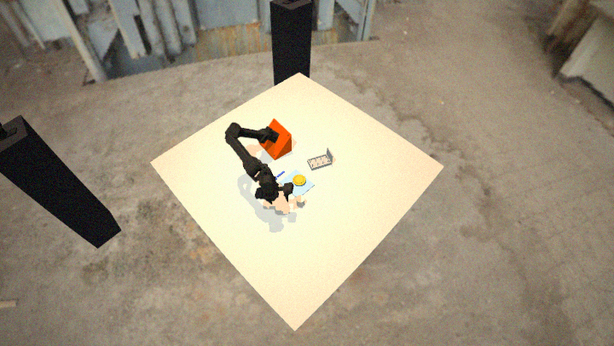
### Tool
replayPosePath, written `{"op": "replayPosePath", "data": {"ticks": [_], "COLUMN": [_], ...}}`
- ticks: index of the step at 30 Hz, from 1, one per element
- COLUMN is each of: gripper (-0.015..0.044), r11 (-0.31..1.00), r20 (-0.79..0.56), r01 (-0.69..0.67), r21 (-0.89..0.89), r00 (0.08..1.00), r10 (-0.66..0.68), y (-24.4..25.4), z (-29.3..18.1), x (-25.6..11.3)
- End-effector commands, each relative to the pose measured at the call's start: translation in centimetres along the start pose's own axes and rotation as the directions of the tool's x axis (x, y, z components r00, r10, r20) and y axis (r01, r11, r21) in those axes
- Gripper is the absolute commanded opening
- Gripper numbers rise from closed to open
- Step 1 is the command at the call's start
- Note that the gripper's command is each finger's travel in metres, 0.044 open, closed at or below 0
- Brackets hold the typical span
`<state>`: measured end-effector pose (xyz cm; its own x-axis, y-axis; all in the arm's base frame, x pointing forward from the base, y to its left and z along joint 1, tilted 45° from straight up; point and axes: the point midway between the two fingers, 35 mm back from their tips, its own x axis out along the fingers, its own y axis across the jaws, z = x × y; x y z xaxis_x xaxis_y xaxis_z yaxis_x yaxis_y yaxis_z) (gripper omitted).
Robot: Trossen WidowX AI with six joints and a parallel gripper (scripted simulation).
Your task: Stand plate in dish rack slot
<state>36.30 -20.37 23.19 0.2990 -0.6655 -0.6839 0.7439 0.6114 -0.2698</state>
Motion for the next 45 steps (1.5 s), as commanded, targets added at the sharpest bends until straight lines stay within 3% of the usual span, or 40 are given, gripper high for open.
{"op": "replayPosePath", "data": {"ticks": [1,14,27,45], "gripper": [0.04,0.04,0.04,0.04], "r11": [0.995,0.888,0.636,0.621], "r20": [-0.06,-0.225,-0.259,-0.258], "r01": [0.011,0.021,0.002,0.0], "r21": [-0.102,-0.46,-0.772,-0.784], "r00": [0.998,0.964,0.912,0.91], "r10": [-0.018,-0.139,-0.318,-0.326], "y": [1.9,6.6,8.0,7.4], "z": [-2.6,-12.1,-20.8,-21.8], "x": [0.8,2.4,2.1,3.9]}}
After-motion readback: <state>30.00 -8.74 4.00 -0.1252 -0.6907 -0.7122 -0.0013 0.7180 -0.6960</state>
